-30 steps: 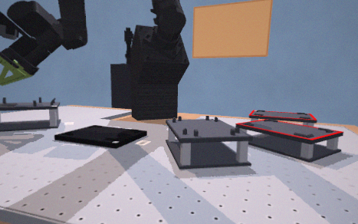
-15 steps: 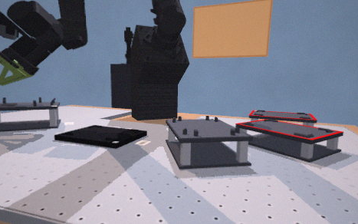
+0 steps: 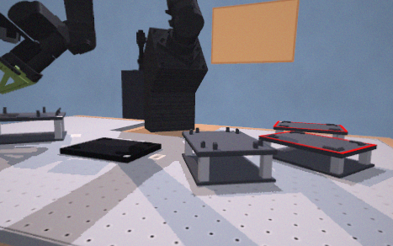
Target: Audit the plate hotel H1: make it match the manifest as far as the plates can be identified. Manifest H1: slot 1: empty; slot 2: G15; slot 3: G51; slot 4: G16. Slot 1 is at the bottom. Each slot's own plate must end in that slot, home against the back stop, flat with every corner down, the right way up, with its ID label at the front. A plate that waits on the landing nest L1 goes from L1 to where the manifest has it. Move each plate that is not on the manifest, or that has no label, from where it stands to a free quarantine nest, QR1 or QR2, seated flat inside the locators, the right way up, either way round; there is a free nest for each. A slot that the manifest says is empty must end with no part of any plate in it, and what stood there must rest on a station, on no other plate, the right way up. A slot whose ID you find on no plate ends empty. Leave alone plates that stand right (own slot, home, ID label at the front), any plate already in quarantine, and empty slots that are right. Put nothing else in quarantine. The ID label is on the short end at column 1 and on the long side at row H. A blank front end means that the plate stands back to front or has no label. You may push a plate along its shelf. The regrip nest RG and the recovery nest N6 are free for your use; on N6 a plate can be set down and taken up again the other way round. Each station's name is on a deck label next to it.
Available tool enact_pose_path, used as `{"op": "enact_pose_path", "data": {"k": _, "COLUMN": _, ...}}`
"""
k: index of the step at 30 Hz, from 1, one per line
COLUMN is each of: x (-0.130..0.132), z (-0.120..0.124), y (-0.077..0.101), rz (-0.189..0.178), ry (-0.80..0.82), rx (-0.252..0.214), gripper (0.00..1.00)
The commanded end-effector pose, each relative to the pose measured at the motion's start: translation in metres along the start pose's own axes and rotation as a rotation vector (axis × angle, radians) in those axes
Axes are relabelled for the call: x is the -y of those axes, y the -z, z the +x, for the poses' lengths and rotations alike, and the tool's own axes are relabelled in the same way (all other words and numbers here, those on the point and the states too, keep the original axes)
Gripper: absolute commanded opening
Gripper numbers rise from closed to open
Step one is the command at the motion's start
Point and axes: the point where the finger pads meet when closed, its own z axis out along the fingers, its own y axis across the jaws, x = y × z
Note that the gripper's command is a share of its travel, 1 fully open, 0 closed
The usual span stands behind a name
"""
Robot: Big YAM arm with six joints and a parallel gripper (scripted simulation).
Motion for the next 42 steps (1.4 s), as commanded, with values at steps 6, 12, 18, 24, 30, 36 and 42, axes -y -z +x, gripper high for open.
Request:
{"op": "enact_pose_path", "data": {"k": 6, "x": -0.001, "z": -0.007, "y": 0.001, "rz": -0.003, "ry": 0.000, "rx": 0.017, "gripper": 1.00}}
{"op": "enact_pose_path", "data": {"k": 12, "x": -0.001, "z": -0.007, "y": 0.001, "rz": -0.003, "ry": 0.000, "rx": 0.017, "gripper": 1.00}}
{"op": "enact_pose_path", "data": {"k": 18, "x": -0.001, "z": -0.007, "y": 0.001, "rz": -0.003, "ry": 0.000, "rx": 0.017, "gripper": 1.00}}
{"op": "enact_pose_path", "data": {"k": 24, "x": 0.000, "z": 0.008, "y": 0.008, "rz": -0.002, "ry": -0.010, "rx": 0.006, "gripper": 1.00}}
{"op": "enact_pose_path", "data": {"k": 30, "x": -0.001, "z": 0.015, "y": 0.015, "rz": -0.003, "ry": -0.009, "rx": 0.007, "gripper": 1.00}}
{"op": "enact_pose_path", "data": {"k": 36, "x": -0.001, "z": 0.006, "y": 0.024, "rz": -0.002, "ry": -0.009, "rx": 0.029, "gripper": 1.00}}
{"op": "enact_pose_path", "data": {"k": 42, "x": -0.001, "z": 0.004, "y": 0.035, "rz": -0.005, "ry": 0.012, "rx": 0.037, "gripper": 1.00}}
